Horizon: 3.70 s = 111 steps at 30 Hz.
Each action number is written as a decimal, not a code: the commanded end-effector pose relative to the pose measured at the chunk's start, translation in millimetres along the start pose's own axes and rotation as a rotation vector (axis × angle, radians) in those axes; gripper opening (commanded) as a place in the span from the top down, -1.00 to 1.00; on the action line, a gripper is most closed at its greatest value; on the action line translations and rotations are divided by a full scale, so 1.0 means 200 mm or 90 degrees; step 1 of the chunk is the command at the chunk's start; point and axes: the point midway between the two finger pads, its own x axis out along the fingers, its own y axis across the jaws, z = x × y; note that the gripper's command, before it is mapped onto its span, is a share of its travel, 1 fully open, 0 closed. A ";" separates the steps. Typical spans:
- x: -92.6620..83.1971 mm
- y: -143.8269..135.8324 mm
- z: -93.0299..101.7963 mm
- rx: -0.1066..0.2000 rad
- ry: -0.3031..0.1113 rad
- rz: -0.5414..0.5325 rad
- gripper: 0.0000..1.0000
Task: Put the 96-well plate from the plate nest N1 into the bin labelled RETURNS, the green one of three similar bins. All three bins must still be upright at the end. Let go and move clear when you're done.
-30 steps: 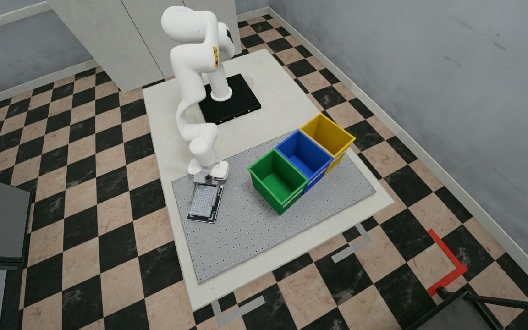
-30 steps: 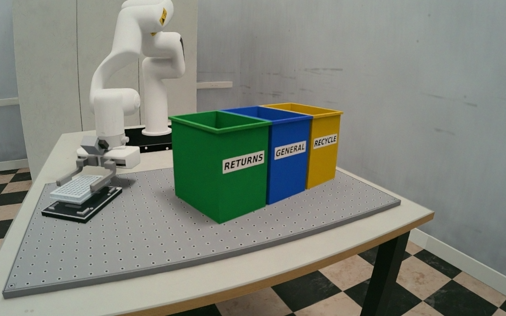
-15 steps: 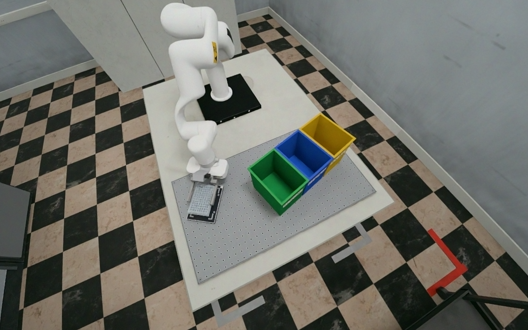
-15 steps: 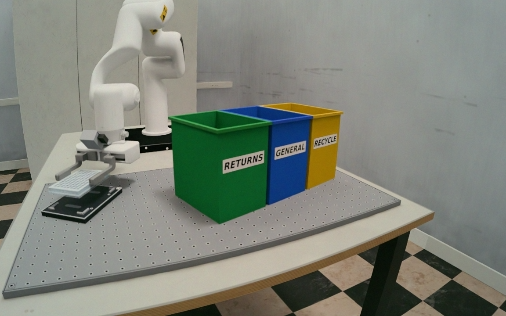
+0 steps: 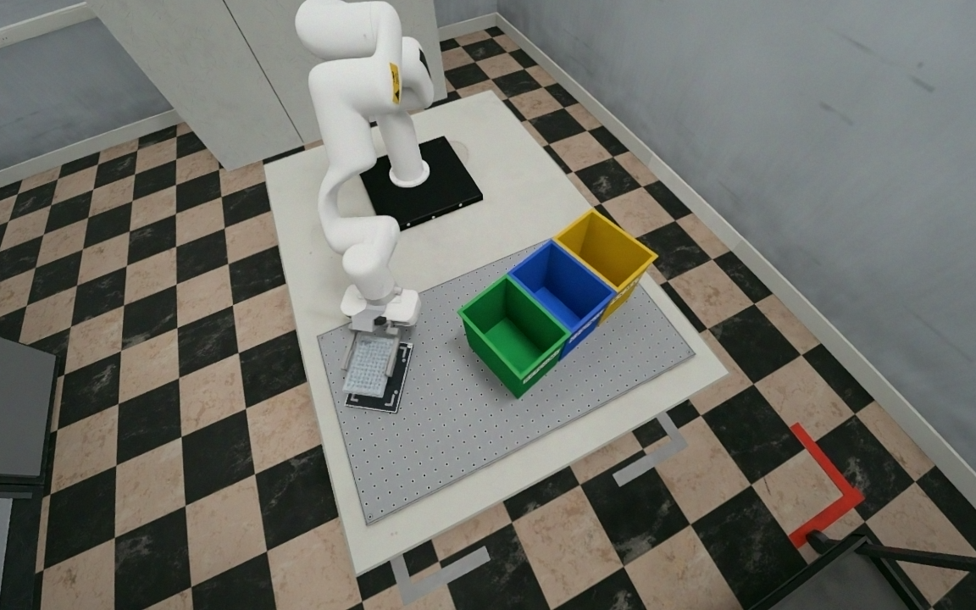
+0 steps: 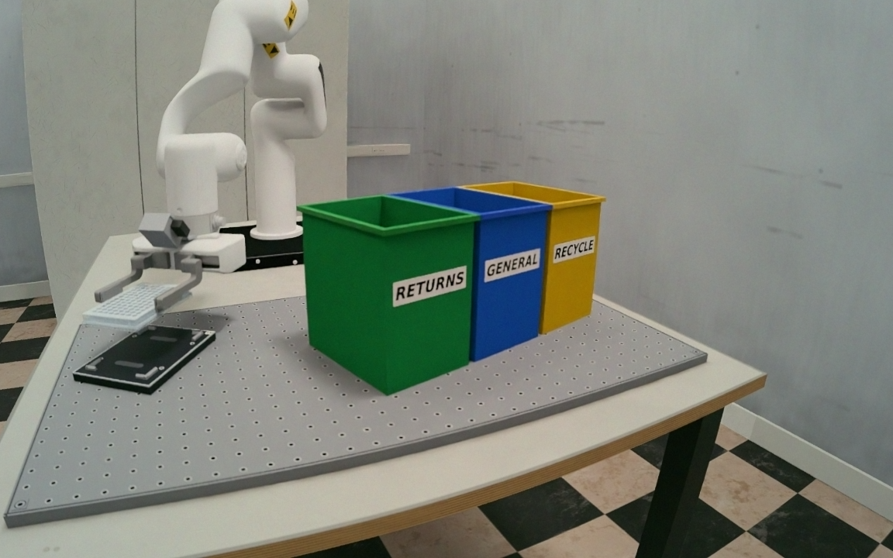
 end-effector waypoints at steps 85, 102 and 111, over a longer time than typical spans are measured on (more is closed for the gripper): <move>0.01 -0.01 0.66 0.008 -0.002 0.000 1.00; 0.01 -0.01 0.71 0.008 -0.002 0.000 1.00; -0.03 0.10 0.71 0.008 -0.003 0.149 1.00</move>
